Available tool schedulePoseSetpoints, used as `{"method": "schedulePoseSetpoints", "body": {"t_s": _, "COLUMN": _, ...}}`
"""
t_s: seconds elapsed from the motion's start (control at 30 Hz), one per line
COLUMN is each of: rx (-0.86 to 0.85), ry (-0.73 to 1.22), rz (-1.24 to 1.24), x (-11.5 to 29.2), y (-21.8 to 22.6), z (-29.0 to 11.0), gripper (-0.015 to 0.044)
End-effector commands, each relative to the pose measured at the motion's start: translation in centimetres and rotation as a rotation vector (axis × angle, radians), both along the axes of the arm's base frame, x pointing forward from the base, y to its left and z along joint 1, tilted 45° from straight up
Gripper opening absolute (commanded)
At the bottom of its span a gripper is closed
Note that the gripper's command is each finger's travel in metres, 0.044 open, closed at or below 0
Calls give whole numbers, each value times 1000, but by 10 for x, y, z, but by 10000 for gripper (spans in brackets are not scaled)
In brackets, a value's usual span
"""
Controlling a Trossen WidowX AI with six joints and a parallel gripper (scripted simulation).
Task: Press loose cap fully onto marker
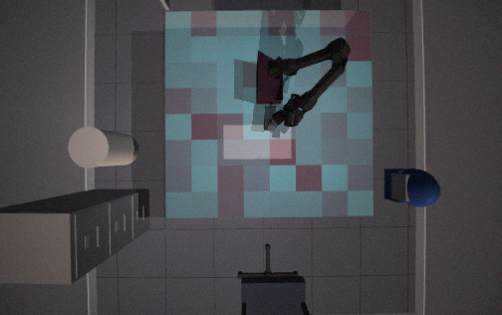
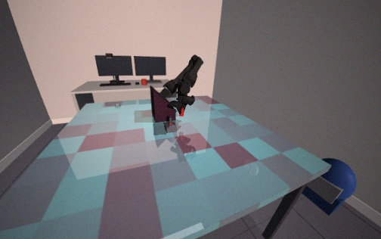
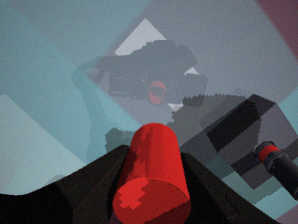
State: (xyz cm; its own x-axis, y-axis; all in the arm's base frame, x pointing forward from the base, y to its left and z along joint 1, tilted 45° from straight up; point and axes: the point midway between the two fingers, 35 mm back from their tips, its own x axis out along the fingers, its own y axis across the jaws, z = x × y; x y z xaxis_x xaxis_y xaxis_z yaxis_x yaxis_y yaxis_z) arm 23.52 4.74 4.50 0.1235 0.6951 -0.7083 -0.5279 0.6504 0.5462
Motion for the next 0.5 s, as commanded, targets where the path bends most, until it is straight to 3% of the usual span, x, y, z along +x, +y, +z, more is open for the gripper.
{"method": "schedulePoseSetpoints", "body": {"t_s": 0.0, "rx": -11, "ry": -4, "rz": 2, "x": 8, "y": -12, "z": -2, "gripper": 0}}
{"method": "schedulePoseSetpoints", "body": {"t_s": 0.47, "rx": -17, "ry": 2, "rz": -5, "x": 25, "y": -51, "z": -11, "gripper": 0}}
